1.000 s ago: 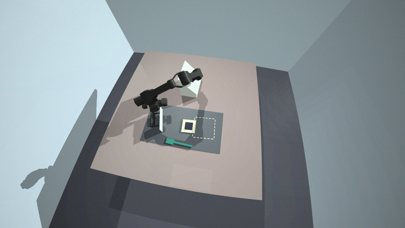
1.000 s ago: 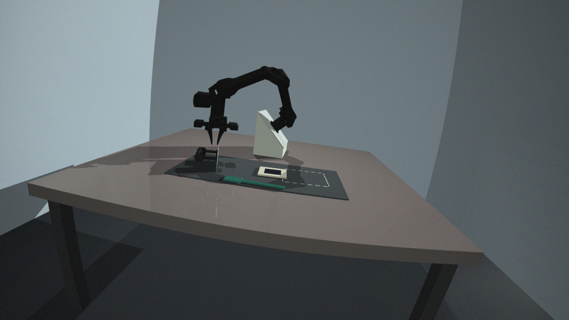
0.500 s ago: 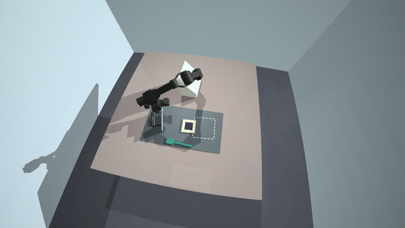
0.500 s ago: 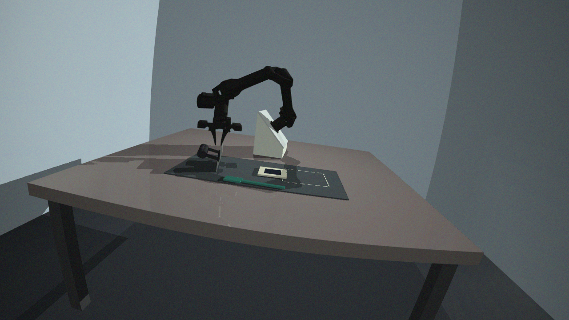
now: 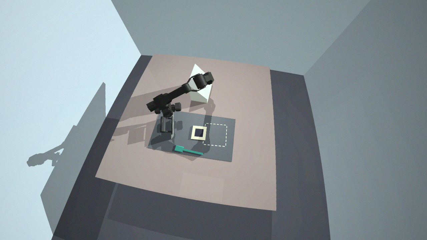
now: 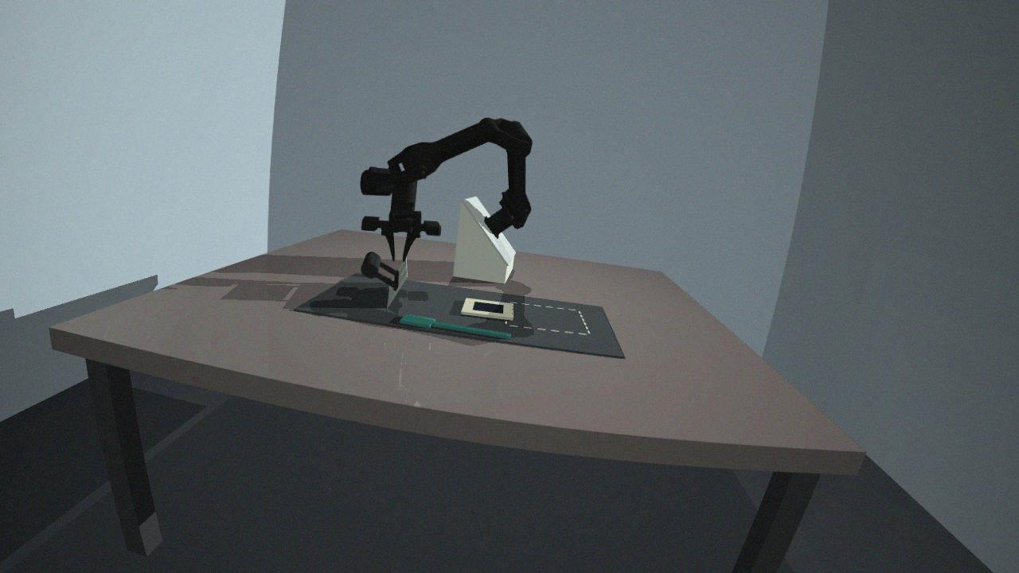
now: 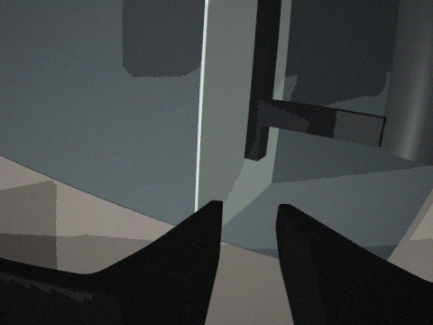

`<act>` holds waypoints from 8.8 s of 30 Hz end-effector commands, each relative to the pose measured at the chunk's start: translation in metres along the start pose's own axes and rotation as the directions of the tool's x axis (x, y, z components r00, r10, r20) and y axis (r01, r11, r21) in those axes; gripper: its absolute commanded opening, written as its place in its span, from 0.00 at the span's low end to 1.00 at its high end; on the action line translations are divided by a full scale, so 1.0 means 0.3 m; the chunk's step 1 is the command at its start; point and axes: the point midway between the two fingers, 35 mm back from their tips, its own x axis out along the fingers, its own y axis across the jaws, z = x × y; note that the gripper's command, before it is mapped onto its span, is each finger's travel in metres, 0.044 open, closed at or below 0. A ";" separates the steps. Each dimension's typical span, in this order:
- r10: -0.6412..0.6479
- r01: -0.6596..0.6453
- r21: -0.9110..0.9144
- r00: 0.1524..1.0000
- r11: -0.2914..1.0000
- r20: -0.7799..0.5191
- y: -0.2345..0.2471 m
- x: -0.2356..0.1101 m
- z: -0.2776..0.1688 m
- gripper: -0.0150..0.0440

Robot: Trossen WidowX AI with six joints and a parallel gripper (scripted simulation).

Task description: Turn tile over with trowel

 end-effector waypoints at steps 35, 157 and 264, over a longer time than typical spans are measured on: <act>0.001 -0.001 0.001 1.000 1.000 0.000 0.022 -0.006 0.005 0.42; 0.002 -0.003 0.026 1.000 1.000 0.005 0.075 -0.030 0.305 0.71; -0.001 0.015 -0.767 1.000 0.641 0.019 0.070 -0.200 0.293 0.76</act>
